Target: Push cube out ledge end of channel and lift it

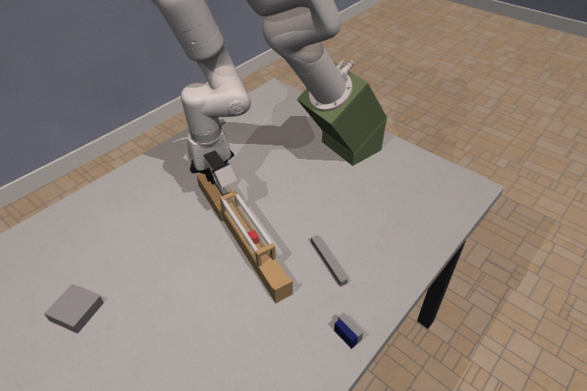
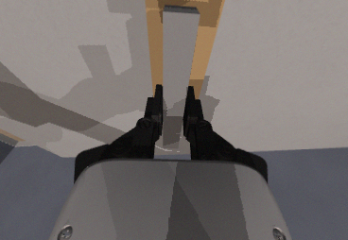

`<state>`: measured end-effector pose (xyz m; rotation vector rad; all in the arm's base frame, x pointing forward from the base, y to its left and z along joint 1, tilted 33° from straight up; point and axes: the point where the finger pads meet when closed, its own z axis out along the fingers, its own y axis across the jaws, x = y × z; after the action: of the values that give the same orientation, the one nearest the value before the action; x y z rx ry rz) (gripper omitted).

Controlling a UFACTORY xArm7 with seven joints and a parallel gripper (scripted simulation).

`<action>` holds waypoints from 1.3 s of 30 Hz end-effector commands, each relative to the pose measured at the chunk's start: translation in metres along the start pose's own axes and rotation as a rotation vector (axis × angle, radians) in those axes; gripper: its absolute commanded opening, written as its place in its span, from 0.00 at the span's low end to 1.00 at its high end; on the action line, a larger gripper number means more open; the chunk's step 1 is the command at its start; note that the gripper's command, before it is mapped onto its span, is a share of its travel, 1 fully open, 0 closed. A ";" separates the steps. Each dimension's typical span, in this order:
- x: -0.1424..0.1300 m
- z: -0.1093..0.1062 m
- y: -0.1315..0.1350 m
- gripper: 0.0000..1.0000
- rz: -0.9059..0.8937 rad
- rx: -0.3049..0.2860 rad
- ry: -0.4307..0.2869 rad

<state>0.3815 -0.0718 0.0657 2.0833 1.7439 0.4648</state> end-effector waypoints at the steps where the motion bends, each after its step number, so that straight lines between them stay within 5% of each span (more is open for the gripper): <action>1: 0.000 0.005 0.001 0.00 0.004 -0.063 0.067; 14: 0.001 0.025 0.002 0.00 0.004 -0.063 0.067; 39: 0.013 0.025 0.002 0.00 0.004 -0.063 0.067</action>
<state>0.3970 -0.0654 0.0449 2.0502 1.7405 0.5886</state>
